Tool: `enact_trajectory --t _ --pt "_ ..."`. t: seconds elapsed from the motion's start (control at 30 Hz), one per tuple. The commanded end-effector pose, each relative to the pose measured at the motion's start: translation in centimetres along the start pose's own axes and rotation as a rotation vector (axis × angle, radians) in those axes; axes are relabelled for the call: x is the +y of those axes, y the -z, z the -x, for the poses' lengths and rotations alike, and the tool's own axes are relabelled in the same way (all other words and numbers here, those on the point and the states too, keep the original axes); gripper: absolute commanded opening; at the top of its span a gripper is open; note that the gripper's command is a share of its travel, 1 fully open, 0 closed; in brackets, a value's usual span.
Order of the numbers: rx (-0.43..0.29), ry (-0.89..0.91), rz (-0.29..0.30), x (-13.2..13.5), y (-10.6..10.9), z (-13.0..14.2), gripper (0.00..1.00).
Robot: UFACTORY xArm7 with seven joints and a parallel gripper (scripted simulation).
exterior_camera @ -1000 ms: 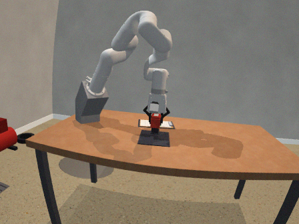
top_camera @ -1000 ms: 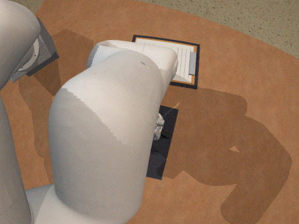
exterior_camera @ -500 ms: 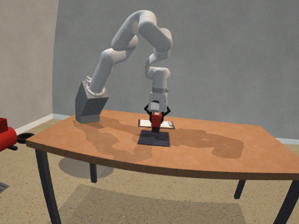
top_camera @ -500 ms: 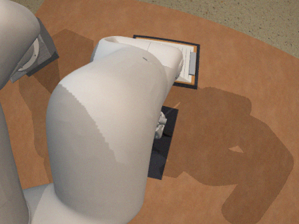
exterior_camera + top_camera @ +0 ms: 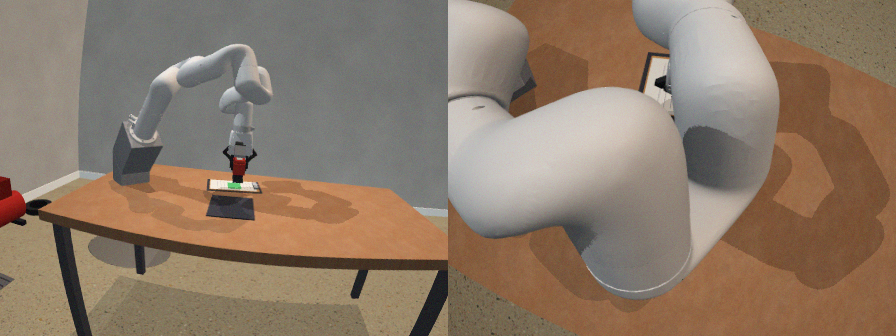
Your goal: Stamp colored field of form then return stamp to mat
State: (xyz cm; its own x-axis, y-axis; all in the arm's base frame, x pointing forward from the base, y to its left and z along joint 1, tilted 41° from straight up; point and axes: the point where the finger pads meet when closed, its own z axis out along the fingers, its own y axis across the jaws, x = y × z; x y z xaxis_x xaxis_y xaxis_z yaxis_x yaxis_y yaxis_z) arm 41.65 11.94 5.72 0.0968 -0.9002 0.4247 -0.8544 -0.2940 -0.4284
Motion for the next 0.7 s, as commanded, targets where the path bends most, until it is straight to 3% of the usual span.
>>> enact_trajectory --t 0.0,0.07,0.67 --pt "0.093 0.018 0.001 0.5 -1.4 6.5 0.33" --pt "0.096 0.021 0.001 0.7 -1.6 7.5 0.33" --pt "0.096 0.021 0.001 0.4 -1.6 7.7 0.33"
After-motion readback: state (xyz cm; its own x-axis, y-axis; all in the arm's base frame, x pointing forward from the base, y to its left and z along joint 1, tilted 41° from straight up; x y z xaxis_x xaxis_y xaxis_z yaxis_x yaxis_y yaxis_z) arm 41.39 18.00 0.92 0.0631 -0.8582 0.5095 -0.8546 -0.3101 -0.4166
